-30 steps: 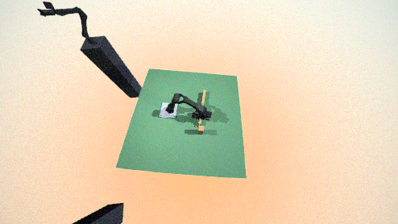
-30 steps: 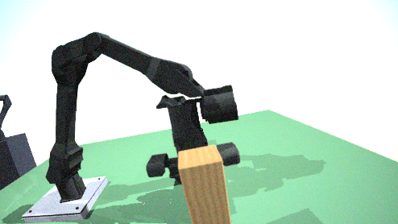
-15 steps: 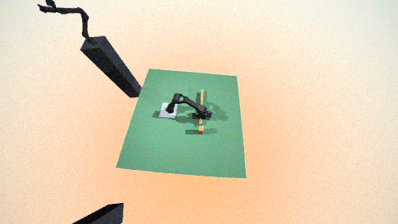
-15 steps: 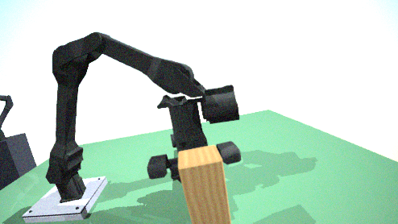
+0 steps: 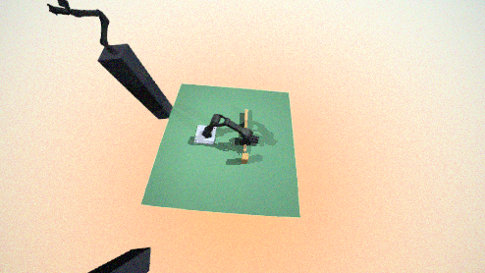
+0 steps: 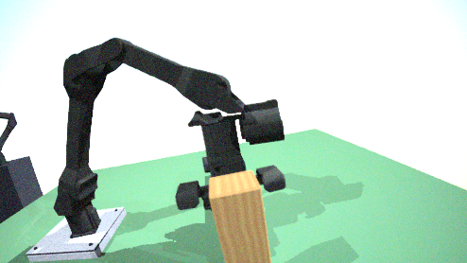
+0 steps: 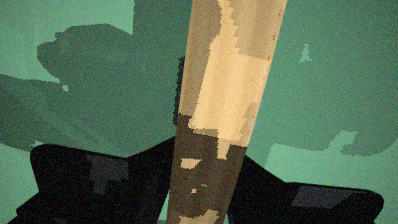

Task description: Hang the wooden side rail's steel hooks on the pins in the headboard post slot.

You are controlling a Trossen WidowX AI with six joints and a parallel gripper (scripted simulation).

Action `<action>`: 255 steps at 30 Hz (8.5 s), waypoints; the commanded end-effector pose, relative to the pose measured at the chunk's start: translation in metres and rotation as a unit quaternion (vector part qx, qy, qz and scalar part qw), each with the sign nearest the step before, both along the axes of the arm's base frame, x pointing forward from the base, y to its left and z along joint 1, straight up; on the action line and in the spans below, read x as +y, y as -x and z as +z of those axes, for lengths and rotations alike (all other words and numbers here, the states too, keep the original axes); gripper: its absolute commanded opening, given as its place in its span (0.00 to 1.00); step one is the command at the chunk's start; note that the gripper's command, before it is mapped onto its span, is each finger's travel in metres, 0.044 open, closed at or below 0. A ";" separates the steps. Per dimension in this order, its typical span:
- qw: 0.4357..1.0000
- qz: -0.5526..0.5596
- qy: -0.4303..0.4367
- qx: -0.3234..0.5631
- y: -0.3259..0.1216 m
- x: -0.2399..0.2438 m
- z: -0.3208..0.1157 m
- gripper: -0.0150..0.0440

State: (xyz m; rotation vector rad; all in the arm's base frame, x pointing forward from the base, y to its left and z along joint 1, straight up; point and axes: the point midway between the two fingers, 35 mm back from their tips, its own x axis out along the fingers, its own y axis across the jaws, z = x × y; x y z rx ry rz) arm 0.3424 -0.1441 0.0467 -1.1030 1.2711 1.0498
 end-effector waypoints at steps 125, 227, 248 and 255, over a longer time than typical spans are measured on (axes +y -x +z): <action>1.000 0.006 0.000 -0.002 -0.001 0.000 0.018 0.25; 1.000 0.006 0.000 -0.002 0.000 0.000 0.035 0.25; 1.000 0.006 0.000 -0.002 -0.002 -0.003 0.033 0.25; 1.000 0.006 0.000 -0.002 -0.003 -0.004 0.032 0.25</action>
